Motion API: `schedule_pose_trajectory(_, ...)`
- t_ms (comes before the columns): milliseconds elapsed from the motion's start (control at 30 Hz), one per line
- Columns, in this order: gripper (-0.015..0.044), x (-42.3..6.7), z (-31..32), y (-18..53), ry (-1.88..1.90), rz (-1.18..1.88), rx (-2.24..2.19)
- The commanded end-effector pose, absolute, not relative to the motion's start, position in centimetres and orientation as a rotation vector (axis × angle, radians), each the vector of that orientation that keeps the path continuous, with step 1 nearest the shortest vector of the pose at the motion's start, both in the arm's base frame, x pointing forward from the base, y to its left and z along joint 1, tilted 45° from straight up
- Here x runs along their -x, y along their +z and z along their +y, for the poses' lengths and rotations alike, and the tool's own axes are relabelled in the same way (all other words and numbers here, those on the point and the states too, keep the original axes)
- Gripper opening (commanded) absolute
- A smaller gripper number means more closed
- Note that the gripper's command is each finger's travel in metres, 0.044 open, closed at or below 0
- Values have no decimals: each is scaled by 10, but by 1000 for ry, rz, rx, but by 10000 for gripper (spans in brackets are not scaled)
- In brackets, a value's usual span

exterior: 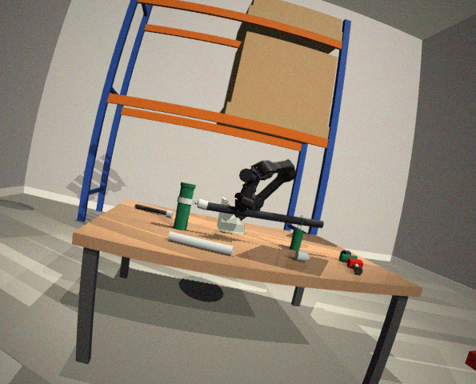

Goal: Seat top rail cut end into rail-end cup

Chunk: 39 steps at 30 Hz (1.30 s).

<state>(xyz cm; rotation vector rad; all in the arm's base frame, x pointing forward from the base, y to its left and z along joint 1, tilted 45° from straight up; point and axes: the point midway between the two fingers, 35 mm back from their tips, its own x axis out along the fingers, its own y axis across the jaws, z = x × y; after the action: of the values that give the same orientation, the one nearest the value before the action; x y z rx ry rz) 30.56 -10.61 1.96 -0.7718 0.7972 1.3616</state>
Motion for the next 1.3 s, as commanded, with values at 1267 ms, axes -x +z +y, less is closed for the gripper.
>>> schedule_pose_trajectory(1267,0,-305,-115,16,1362,799,774)
